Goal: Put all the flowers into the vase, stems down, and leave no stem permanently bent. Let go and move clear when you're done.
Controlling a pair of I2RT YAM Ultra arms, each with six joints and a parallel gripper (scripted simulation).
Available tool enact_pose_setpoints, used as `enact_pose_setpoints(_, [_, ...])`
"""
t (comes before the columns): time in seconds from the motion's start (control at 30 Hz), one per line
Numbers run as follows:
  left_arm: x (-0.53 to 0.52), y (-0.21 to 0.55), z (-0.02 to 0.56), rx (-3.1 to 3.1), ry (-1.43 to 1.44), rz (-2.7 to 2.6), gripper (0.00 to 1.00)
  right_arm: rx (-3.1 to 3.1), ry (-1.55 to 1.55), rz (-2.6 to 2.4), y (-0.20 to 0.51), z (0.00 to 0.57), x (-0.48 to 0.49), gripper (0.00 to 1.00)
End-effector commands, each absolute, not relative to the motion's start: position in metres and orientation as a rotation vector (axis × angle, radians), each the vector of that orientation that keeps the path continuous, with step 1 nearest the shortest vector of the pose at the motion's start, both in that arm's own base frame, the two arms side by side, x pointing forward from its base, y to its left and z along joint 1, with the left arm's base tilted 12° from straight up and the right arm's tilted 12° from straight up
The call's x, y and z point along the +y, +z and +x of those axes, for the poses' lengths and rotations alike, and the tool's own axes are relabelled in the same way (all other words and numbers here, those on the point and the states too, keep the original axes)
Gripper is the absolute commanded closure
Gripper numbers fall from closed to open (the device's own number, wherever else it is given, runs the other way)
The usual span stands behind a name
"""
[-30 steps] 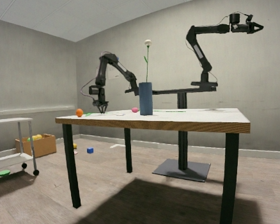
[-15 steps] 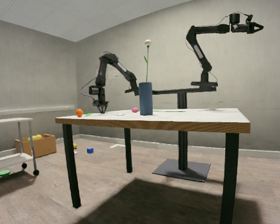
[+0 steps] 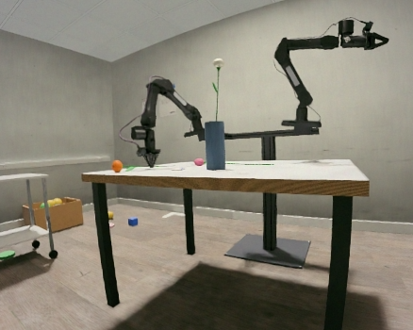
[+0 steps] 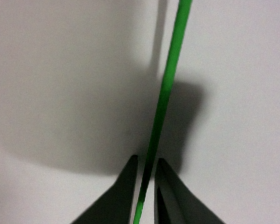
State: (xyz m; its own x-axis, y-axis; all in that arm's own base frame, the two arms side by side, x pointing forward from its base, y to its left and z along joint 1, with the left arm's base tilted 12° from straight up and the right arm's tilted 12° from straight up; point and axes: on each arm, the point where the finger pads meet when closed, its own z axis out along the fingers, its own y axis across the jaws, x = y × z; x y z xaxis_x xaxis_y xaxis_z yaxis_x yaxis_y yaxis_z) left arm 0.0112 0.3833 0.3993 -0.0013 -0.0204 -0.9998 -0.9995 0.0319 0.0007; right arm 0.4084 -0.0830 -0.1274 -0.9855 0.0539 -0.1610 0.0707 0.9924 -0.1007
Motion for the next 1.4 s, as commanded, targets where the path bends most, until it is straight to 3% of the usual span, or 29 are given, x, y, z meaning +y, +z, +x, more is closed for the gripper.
enact_pose_setpoints(0.0, [0.385, 0.398, 0.009, 1.237, 1.172, -1.206, 0.70, 2.962, -0.151, 0.094, -0.122, 0.411, -0.085, 0.89])
enact_pose_setpoints(0.37, [0.385, 0.398, 0.009, 1.237, 1.172, -1.206, 0.70, 2.962, -0.151, 0.094, -0.122, 0.411, -0.085, 1.00])
enact_pose_setpoints(1.37, [0.385, 0.398, 0.009, 1.237, 1.172, -1.206, 0.70, 2.980, -0.151, 0.089, -0.097, 0.400, -0.076, 1.00])
